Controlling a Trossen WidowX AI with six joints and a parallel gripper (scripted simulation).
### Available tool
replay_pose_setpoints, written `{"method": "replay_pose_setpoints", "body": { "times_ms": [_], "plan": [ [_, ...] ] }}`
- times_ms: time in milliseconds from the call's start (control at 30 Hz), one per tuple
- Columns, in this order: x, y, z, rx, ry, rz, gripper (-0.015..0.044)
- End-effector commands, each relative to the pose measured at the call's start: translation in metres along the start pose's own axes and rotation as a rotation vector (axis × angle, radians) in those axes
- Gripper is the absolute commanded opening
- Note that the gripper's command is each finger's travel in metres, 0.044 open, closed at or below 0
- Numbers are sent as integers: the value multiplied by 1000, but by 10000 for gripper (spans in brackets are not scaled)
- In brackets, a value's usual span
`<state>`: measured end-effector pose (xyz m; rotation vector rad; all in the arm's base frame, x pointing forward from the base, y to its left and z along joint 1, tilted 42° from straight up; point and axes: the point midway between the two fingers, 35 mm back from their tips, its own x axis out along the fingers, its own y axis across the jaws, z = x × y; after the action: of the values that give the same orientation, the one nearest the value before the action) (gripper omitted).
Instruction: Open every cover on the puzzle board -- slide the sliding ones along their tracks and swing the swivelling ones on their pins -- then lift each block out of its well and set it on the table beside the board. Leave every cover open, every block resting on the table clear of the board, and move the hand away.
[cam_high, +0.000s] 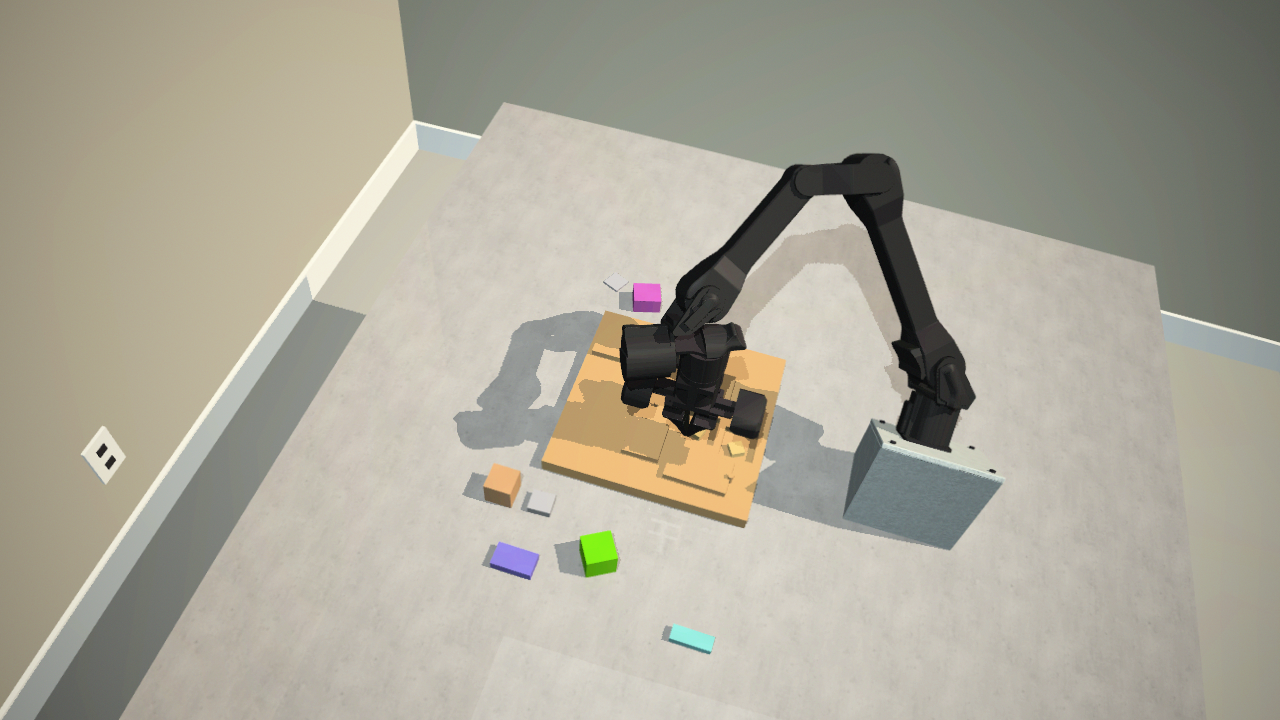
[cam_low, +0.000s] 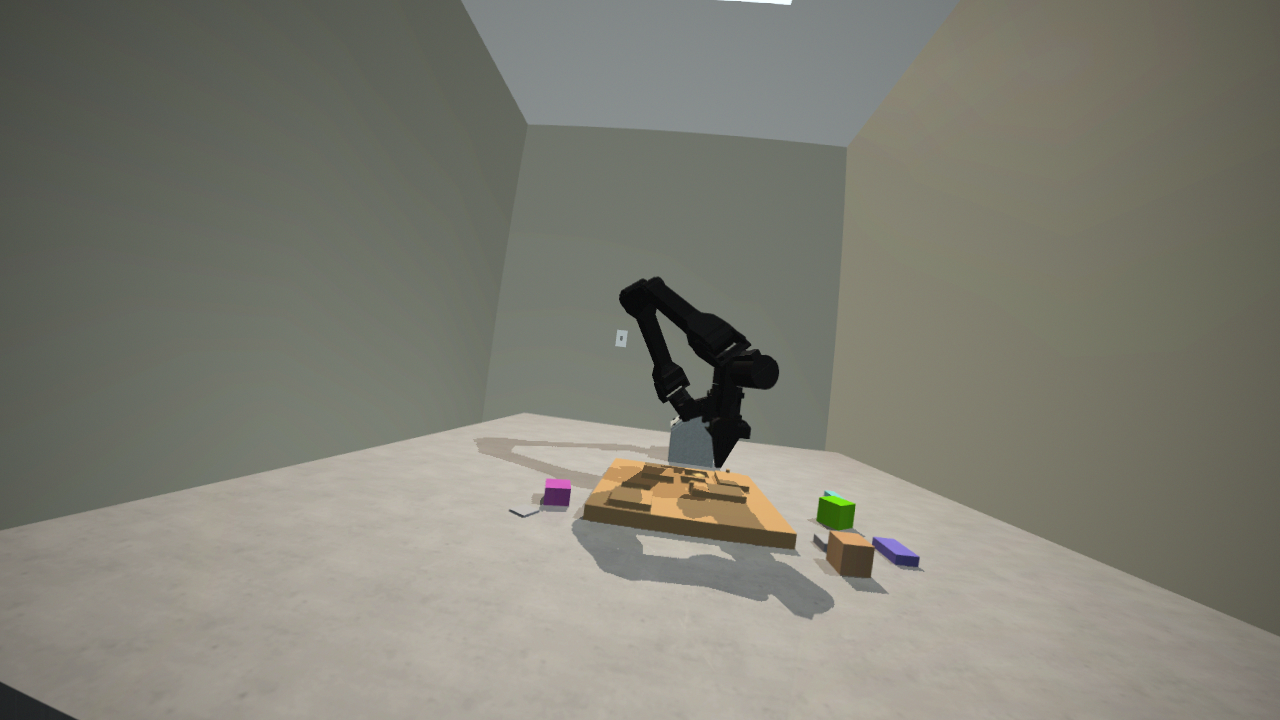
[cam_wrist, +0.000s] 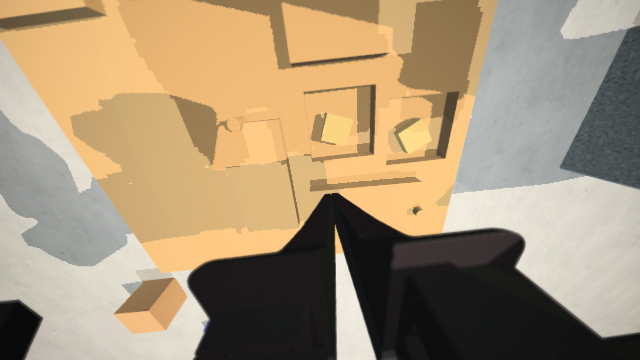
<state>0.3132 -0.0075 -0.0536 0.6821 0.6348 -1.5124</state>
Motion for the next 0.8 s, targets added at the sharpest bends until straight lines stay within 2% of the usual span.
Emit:
{"method": "replay_pose_setpoints", "body": {
  "times_ms": [0,767],
  "plan": [
    [-7,1,0,5,6,5,0],
    [-26,22,-24,7,7,6,0]
  ]
}}
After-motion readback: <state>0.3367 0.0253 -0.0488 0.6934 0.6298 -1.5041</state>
